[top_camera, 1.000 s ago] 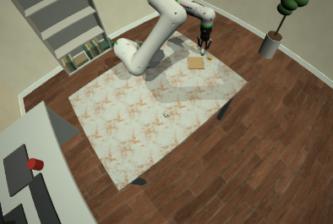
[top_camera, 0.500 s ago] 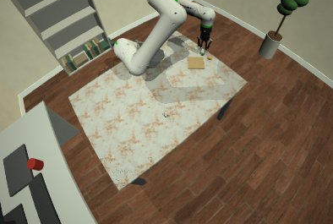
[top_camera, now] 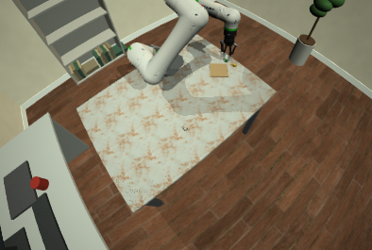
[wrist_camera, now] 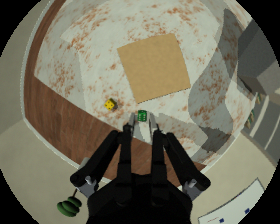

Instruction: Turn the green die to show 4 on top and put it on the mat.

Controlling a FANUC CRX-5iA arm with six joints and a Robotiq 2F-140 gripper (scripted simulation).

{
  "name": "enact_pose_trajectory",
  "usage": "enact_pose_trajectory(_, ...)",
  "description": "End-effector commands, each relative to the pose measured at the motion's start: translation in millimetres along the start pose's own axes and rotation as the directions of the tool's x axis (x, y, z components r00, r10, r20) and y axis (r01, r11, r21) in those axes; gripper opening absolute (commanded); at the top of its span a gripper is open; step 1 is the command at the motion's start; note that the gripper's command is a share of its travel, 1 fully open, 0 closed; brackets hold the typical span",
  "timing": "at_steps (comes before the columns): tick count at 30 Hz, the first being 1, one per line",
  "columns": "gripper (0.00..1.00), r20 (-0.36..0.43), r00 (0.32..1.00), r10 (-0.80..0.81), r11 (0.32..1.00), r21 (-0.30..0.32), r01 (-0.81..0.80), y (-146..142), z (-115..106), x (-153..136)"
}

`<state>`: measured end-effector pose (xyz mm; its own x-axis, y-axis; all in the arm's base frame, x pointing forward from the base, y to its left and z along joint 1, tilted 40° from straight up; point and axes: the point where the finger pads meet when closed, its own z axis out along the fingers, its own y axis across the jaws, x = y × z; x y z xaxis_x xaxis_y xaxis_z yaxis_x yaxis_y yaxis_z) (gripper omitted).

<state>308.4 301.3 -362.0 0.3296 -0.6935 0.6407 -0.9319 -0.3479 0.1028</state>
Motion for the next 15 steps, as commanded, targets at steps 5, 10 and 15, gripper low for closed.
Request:
enact_pose_trajectory(5, 0.29, 0.0, 1.0, 0.0, 1.0, 0.0, 0.0, 0, 4, 0)
enact_pose_trajectory(10, 0.29, 0.0, 1.0, 0.0, 1.0, 0.0, 0.0, 0, 11, 0)
enact_pose_trajectory(15, 0.29, 0.0, 1.0, 0.0, 1.0, 0.0, 0.0, 0, 17, 0)
